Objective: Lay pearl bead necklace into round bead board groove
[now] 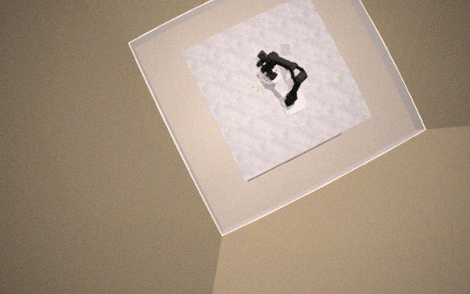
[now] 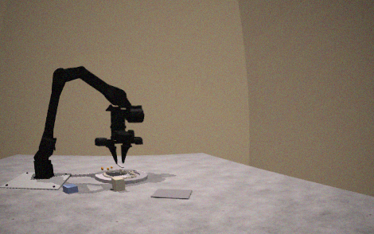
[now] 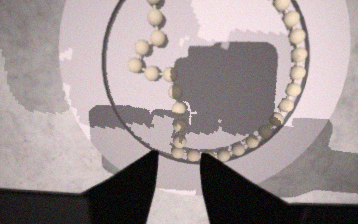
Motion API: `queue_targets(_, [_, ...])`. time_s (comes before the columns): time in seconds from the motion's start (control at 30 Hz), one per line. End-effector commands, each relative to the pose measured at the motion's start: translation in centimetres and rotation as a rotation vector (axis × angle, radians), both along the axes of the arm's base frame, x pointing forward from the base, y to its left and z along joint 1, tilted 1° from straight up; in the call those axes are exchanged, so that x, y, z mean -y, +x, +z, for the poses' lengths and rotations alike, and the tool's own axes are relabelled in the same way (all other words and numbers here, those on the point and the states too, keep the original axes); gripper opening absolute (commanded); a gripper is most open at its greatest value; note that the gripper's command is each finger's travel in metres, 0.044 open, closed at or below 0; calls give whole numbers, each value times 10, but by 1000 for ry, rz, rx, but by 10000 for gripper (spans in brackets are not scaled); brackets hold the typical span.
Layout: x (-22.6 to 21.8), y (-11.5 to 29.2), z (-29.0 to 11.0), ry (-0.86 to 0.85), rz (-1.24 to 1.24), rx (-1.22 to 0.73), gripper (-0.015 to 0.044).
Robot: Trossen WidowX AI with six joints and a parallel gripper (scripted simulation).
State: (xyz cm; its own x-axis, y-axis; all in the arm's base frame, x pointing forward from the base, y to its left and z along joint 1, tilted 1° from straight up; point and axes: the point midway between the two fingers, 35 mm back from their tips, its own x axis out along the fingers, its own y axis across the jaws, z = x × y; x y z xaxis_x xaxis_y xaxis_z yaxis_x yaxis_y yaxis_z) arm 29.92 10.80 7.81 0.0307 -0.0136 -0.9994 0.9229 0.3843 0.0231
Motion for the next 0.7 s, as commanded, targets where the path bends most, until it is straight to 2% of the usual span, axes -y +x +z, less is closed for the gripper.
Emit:
queue_targets(0.0, [0,0,0,1,0,1,120])
queue_targets(0.67, [0,0,-31,2,-6,-6,120])
